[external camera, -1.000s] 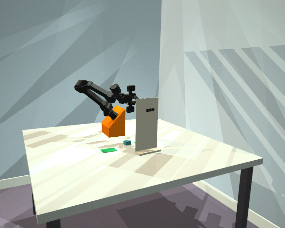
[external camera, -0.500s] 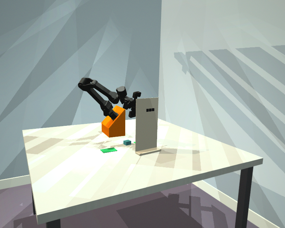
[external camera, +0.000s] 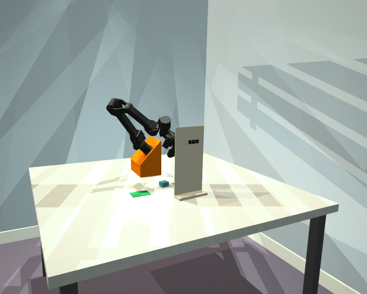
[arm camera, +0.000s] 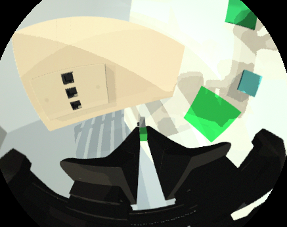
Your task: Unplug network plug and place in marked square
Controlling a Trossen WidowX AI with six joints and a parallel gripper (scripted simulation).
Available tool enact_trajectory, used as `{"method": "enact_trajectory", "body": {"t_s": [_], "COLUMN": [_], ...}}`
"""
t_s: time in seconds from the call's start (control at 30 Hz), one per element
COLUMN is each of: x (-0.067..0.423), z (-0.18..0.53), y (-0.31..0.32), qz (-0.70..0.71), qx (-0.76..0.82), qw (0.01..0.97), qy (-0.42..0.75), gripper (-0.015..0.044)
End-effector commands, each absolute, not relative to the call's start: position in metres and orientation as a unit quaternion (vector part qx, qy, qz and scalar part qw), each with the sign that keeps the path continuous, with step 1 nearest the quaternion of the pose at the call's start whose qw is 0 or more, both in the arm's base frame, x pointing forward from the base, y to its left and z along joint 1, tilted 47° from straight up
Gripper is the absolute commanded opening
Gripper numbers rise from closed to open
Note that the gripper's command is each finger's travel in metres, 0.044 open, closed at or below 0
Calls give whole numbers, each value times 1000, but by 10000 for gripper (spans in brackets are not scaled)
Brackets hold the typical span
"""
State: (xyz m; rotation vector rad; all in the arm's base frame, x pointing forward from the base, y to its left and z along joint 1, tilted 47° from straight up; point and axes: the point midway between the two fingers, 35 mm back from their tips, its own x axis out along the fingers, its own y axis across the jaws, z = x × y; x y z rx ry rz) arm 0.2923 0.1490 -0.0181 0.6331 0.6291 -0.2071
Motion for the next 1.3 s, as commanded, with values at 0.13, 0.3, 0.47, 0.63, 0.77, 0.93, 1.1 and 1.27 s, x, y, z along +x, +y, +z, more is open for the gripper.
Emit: {"method": "enact_trajectory", "body": {"t_s": [0.13, 0.3, 0.47, 0.63, 0.77, 0.93, 1.1, 1.27], "x": [290, 287, 283, 278, 273, 269, 270, 271], "z": [-44, -60, -75, -90, -100, -109, -112, -116], "y": [133, 123, 112, 101, 92, 83, 81, 77], "qz": [-156, -190, -224, -256, -281, -302, -302, -303], "qx": [288, 275, 261, 246, 233, 221, 221, 221], "qw": [890, 885, 879, 873, 868, 863, 863, 863], "qy": [317, 325, 330, 335, 337, 339, 339, 339], "gripper": [0, 0, 0, 0, 0, 0, 0, 0]}}
